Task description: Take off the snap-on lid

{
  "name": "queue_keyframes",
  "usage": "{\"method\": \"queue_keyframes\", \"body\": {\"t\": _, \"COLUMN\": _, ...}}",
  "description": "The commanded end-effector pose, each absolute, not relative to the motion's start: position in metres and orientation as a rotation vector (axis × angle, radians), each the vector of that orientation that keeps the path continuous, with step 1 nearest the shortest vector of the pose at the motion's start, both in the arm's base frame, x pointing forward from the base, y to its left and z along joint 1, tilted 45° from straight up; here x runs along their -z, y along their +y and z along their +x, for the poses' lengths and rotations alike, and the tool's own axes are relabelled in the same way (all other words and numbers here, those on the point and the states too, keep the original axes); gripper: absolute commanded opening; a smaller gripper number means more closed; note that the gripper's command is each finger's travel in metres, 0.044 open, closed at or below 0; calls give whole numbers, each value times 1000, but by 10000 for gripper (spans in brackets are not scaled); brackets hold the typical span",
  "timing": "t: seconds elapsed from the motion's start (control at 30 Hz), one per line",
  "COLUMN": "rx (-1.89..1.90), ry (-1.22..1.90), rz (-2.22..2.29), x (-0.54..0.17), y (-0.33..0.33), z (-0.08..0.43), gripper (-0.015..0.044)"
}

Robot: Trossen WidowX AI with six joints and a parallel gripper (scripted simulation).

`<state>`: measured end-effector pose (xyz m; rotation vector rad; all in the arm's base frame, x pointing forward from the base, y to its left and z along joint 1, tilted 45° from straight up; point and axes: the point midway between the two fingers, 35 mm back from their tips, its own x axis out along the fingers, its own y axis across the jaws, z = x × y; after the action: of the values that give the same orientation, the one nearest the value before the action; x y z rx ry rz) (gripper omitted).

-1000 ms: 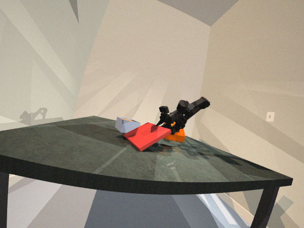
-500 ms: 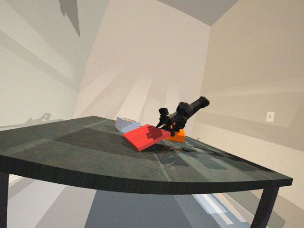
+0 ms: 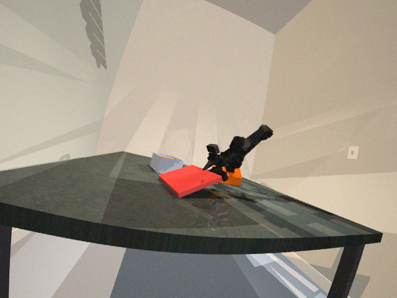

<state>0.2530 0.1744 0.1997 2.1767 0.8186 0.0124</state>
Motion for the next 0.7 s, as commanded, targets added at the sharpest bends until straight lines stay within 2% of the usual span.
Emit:
{"method": "queue_keyframes", "body": {"t": 0.0, "rx": 20, "ry": 840, "rz": 2167, "x": -187, "y": 179, "z": 253, "gripper": 0}}
{"method": "queue_keyframes", "body": {"t": 0.43, "rx": 20, "ry": 840, "rz": 2168, "x": -179, "y": 187, "z": 253, "gripper": 0}}
{"method": "queue_keyframes", "body": {"t": 0.67, "rx": 19, "ry": 840, "rz": 2168, "x": -192, "y": 183, "z": 254, "gripper": 184}}
